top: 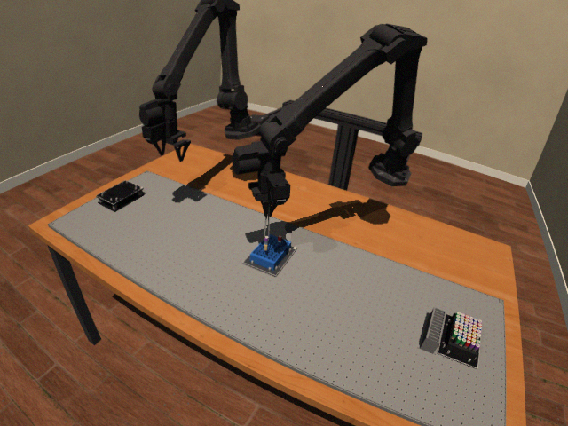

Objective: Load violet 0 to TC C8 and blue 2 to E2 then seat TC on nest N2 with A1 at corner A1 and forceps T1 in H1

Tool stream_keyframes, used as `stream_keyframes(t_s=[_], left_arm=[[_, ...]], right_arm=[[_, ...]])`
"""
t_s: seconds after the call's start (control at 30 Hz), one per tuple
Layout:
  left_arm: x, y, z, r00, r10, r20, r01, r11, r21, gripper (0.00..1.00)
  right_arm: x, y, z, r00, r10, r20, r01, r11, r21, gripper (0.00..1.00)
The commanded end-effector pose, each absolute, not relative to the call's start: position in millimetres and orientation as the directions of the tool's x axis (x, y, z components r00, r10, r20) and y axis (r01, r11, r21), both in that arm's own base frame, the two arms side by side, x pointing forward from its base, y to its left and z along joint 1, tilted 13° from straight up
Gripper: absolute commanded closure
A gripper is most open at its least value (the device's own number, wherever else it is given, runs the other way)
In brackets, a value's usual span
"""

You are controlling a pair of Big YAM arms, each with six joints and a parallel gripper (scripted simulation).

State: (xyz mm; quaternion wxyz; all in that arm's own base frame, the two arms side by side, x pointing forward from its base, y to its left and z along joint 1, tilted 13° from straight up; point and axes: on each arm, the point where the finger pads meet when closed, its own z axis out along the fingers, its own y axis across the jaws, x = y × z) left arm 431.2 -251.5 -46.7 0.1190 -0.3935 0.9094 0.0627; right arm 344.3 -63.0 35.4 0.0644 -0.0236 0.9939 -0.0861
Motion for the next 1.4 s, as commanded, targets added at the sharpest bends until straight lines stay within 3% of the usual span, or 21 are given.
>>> stream_keyframes(t_s=[0.0, 1.37], left_arm=[[436.8, -246.5, -37.2, -0.647, -0.716, -0.263, -0.744, 0.668, 0.016, 0.91], [433.8, -252.6, -35.6, -0.657, -0.705, -0.268, -0.734, 0.679, 0.016, 0.91]], right_arm=[[375.0, -67.8, 59.9, -0.978, -0.041, -0.205, -0.003, 0.983, -0.183, 0.0], [375.0, -67.8, 59.9, -0.978, -0.041, -0.205, -0.003, 0.983, -0.183, 0.0]])
